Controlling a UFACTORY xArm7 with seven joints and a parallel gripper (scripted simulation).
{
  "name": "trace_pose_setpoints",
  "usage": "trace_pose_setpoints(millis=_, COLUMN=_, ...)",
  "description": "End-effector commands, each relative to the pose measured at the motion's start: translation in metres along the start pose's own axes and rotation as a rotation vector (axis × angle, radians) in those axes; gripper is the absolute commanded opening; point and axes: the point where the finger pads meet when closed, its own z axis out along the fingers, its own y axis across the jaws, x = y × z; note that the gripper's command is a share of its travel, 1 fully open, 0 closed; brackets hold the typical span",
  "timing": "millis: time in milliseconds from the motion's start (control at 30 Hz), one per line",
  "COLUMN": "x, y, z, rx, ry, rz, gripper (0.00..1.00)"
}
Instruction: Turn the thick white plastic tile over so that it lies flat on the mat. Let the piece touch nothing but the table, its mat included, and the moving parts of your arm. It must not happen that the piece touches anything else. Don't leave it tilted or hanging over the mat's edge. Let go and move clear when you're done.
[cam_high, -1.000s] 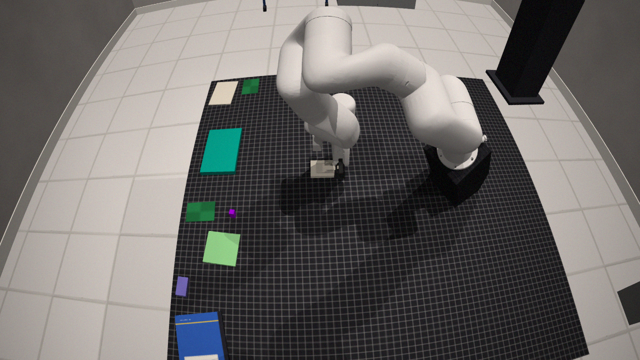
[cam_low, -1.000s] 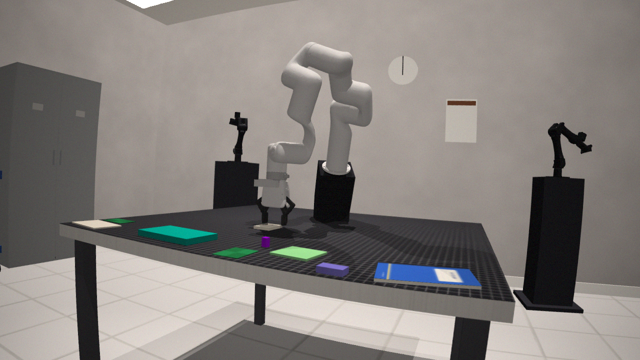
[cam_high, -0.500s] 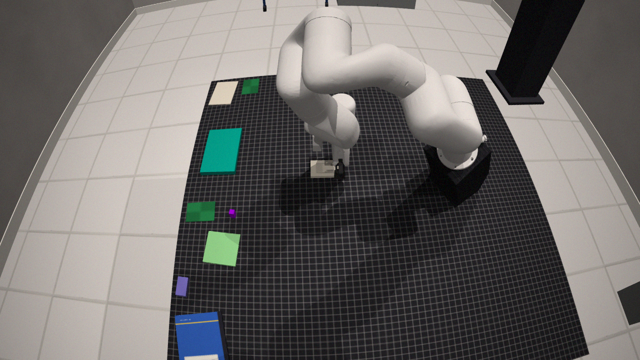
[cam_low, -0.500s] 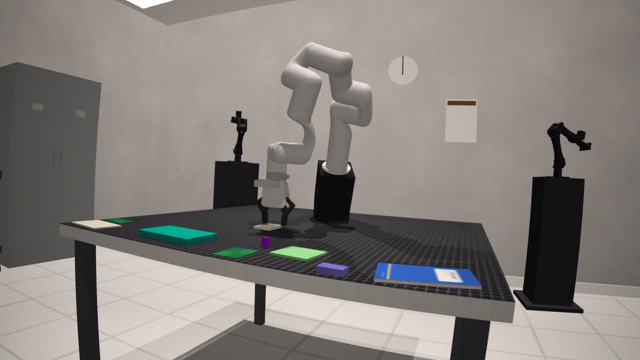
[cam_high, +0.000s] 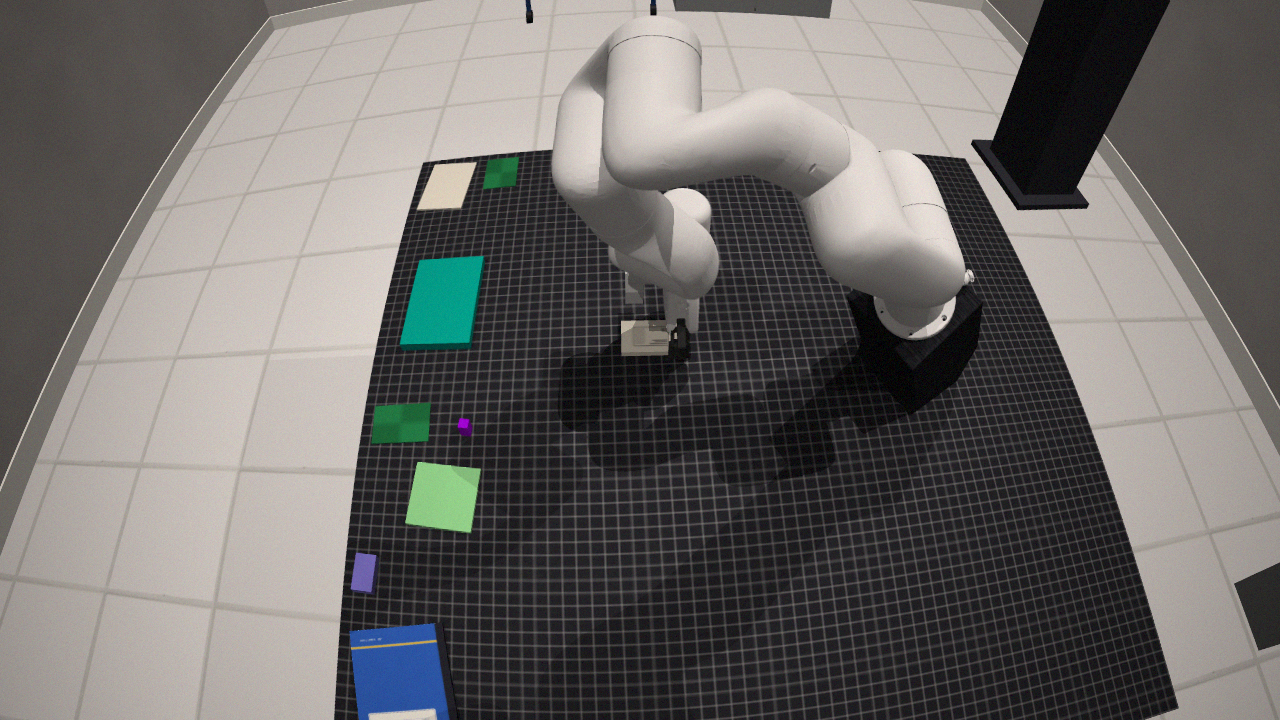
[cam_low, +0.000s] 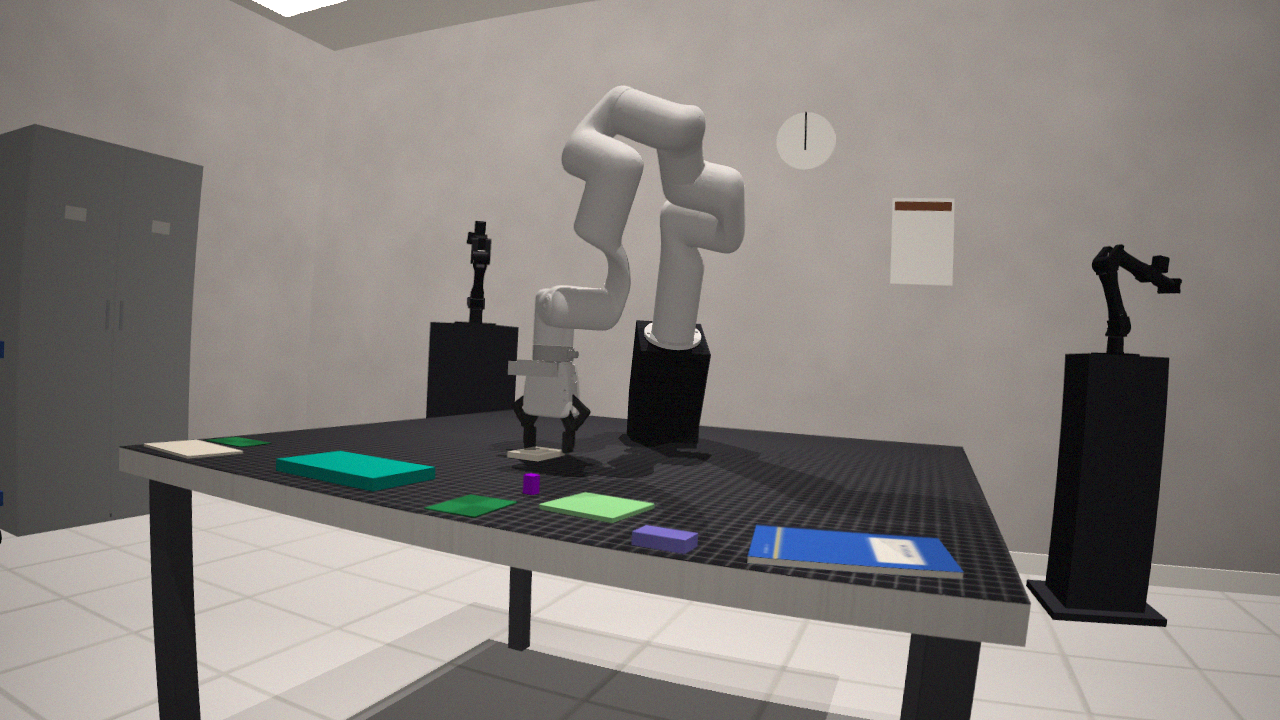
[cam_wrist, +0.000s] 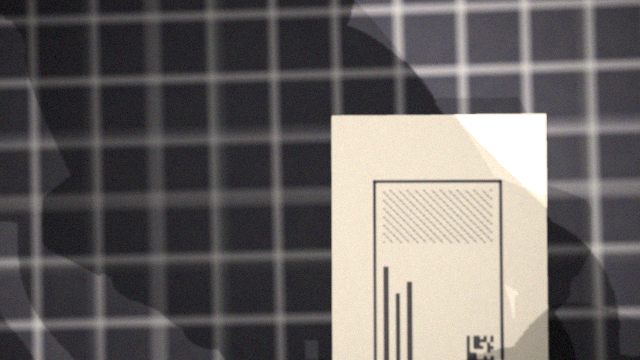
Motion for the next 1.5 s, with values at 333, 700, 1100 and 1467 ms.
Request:
trace_pose_setpoints(millis=333, x=0.0005, y=0.0008, z=0.0016, rx=-0.001, ry=0.001, rz=0.001, gripper=0.87)
trace_pose_setpoints(millis=700, x=0.0005, y=0.0008, z=0.0023, rx=-0.001, ry=0.001, rz=0.001, gripper=0.87)
trace_pose_setpoints(millis=1100, x=0.0005, y=0.0008, z=0.0024, rx=-0.001, ry=0.001, rz=0.001, gripper=0.87)
trace_pose_setpoints(millis=1467, x=0.0005, y=0.0008, z=0.0024, rx=-0.001, ry=0.001, rz=0.001, gripper=0.75)
